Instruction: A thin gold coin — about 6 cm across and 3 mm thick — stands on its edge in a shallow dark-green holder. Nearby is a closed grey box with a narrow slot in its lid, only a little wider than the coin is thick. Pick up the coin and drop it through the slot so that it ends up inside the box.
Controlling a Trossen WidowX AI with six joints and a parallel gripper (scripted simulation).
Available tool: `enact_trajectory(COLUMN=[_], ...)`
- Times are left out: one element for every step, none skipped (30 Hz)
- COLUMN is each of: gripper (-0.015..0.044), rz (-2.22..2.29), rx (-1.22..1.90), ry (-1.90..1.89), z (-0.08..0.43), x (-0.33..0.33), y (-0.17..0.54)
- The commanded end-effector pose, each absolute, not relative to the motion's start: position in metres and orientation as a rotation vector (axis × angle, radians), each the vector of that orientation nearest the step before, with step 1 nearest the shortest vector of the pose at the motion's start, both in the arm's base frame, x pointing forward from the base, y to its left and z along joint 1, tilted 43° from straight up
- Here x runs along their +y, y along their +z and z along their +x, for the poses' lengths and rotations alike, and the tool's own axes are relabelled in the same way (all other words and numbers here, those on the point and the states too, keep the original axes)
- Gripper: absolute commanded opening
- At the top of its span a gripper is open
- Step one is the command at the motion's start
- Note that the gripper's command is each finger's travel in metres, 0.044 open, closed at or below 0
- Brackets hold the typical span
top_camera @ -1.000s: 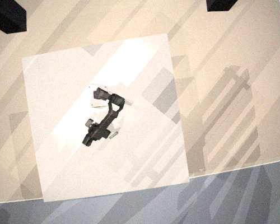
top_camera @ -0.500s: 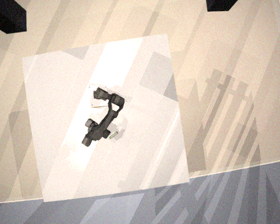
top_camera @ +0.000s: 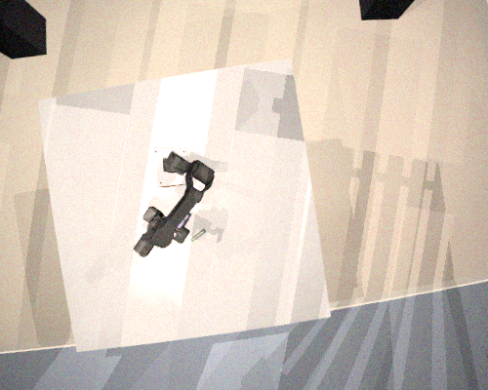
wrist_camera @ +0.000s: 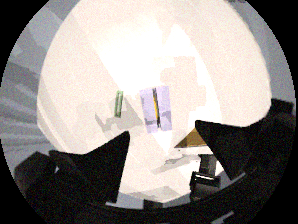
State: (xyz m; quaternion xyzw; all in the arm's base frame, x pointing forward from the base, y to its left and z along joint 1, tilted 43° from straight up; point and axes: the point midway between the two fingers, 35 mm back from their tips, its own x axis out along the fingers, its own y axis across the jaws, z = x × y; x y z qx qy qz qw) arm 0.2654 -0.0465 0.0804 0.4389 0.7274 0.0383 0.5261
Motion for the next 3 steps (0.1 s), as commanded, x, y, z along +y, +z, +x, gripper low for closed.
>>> enact_trajectory(gripper=[0.0440, 0.0440, 0.0440], rz=[1.041, 1.041, 1.041], rx=[1.741, 1.741, 1.741], ry=[0.094, 0.094, 0.094], z=[0.2649, 0.2649, 0.2649], x=[-0.0490, -0.0490, -0.0490], y=[0.0833, 0.0833, 0.0833])
